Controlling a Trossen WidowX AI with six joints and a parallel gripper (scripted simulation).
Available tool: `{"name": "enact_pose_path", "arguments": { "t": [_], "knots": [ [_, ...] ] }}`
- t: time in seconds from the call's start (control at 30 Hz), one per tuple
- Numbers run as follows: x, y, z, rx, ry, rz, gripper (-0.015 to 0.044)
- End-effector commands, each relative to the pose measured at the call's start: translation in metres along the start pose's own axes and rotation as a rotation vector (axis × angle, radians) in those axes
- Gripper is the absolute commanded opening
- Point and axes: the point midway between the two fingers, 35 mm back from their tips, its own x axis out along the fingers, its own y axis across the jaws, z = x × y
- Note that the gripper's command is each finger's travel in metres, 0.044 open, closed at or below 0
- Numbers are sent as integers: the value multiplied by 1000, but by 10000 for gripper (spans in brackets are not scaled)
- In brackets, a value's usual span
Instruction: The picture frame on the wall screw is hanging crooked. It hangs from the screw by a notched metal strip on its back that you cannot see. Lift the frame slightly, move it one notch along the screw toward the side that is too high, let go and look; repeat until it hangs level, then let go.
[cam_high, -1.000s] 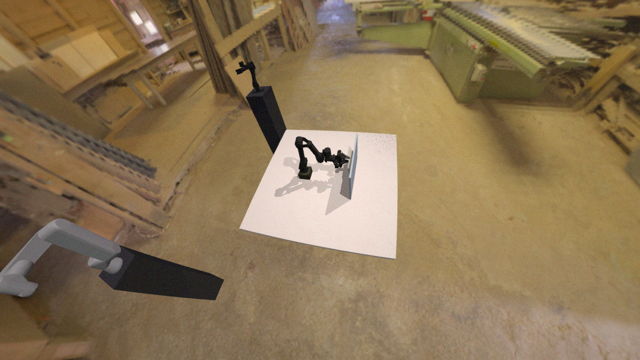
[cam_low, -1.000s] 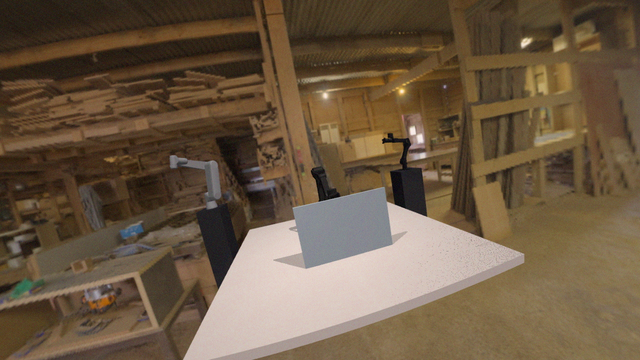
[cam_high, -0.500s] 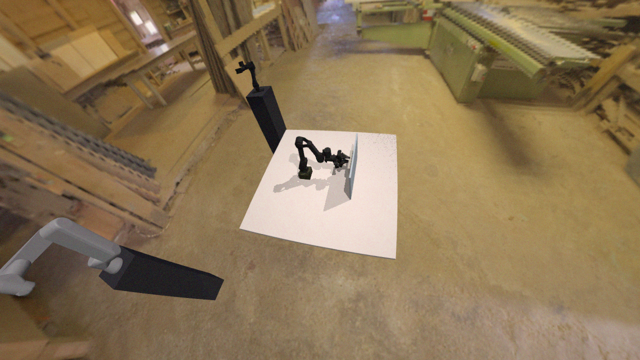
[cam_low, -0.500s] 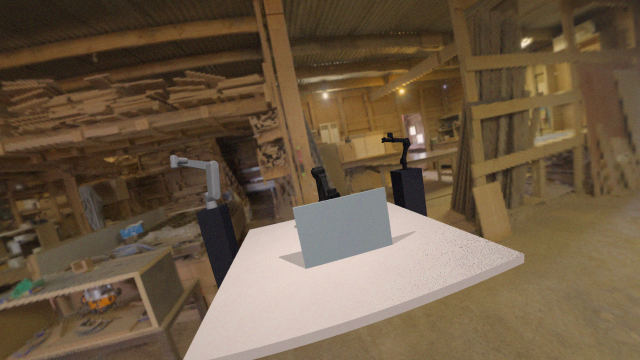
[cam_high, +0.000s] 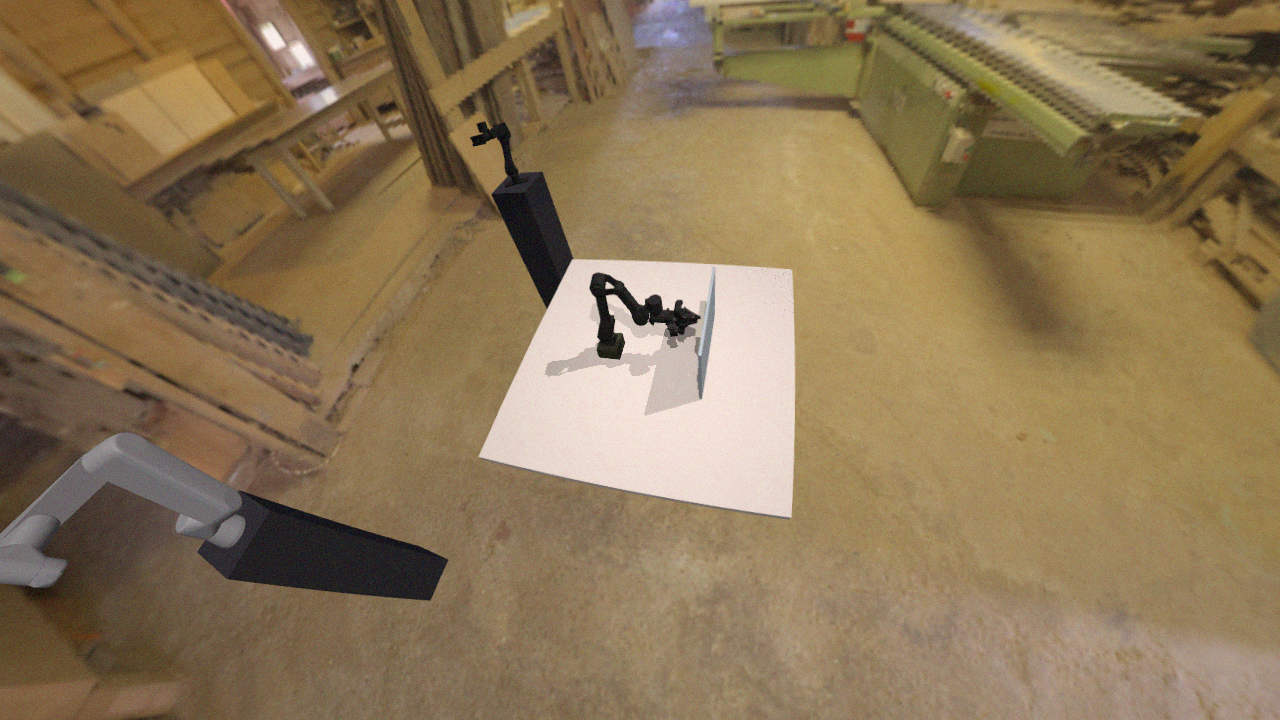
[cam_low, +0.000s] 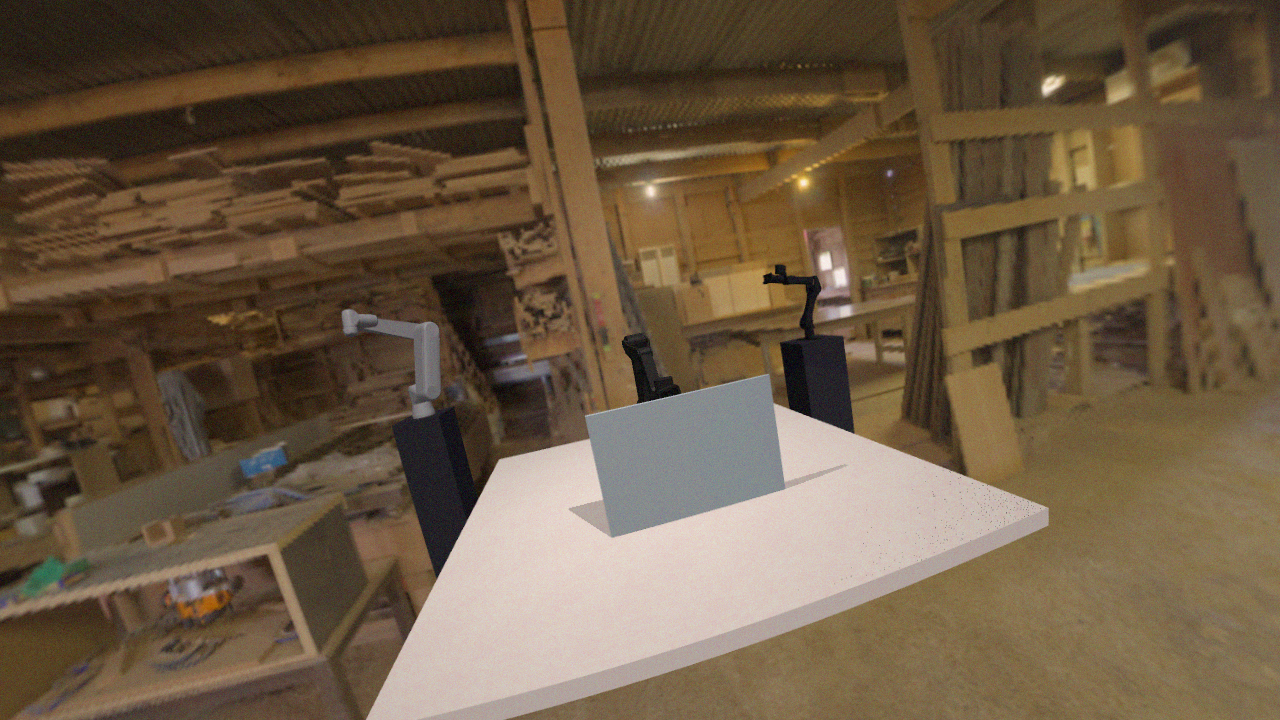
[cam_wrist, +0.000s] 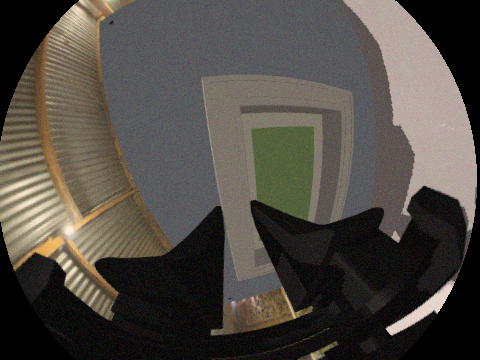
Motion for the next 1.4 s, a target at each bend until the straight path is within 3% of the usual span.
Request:
{"name": "enact_pose_path", "arguments": {
  "t": [0.0, 0.1, 0.2, 1.37],
  "knots": [
    [0, 0, 0, -4, 3, 1, 76],
    [0, 0, 0, -4, 3, 1, 56],
    [0, 0, 0, -4, 3, 1, 0],
    [0, 9, 0, -4, 3, 1, 0]
  ]
}}
